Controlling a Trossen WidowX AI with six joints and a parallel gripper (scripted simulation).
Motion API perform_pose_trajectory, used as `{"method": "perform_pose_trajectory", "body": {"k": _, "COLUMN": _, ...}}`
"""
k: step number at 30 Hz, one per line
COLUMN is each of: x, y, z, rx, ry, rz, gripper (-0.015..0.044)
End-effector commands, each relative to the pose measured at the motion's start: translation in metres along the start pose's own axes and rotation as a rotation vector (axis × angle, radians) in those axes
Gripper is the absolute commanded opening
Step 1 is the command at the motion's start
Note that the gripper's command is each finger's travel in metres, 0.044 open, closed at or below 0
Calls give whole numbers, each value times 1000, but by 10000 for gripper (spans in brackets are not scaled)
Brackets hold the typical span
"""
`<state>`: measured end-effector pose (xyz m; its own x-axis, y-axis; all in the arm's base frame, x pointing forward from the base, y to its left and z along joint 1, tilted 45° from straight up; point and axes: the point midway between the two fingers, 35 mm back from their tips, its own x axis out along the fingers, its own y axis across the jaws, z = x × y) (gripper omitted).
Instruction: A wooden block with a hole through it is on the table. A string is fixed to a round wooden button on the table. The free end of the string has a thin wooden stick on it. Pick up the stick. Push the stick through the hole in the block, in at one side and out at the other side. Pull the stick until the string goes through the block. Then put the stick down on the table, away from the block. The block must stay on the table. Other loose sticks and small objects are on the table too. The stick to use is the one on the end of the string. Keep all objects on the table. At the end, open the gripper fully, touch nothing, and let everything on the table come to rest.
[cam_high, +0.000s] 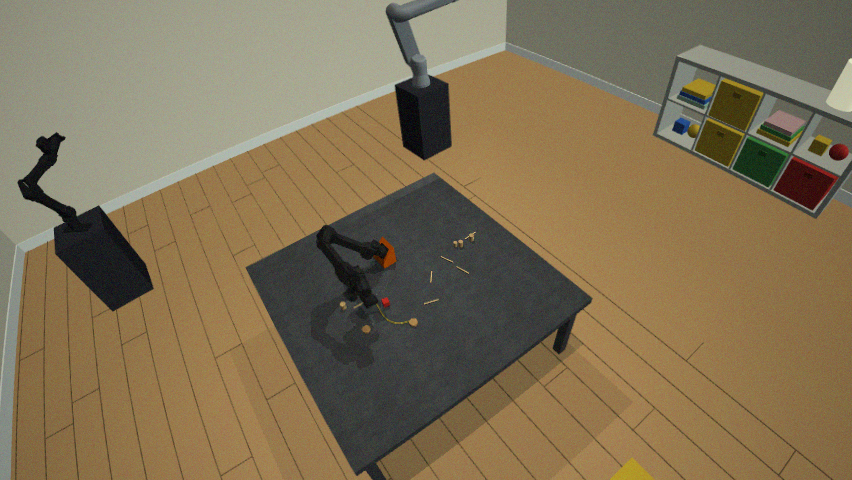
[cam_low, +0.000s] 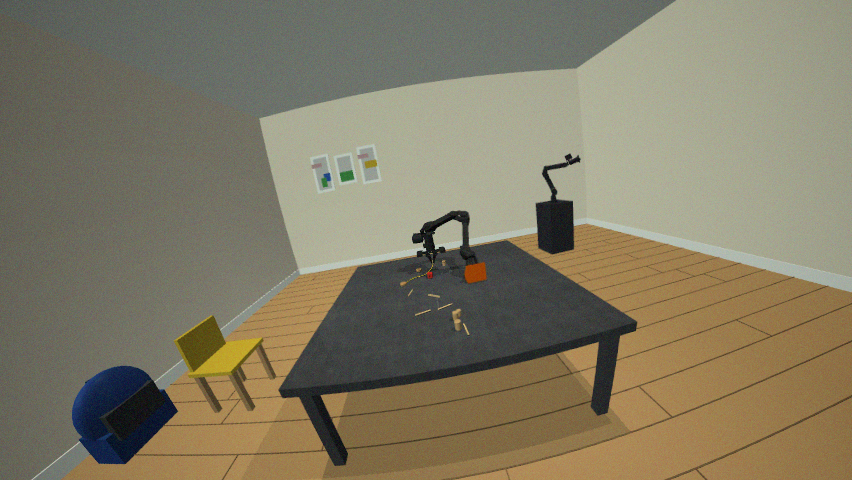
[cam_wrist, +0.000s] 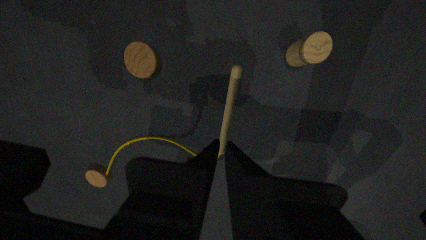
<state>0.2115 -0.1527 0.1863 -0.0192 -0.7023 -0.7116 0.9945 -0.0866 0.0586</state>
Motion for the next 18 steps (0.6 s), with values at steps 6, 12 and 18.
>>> {"method": "perform_pose_trajectory", "body": {"k": 6, "x": -2, "y": 9, "z": 3, "rx": -318, "ry": -4, "rz": 8, "gripper": 0}}
{"method": "perform_pose_trajectory", "body": {"k": 12, "x": -2, "y": 13, "z": 4, "rx": -527, "ry": -5, "rz": 8, "gripper": 0}}
{"method": "perform_pose_trajectory", "body": {"k": 18, "x": -2, "y": 17, "z": 5, "rx": -736, "ry": -6, "rz": 8, "gripper": 0}}
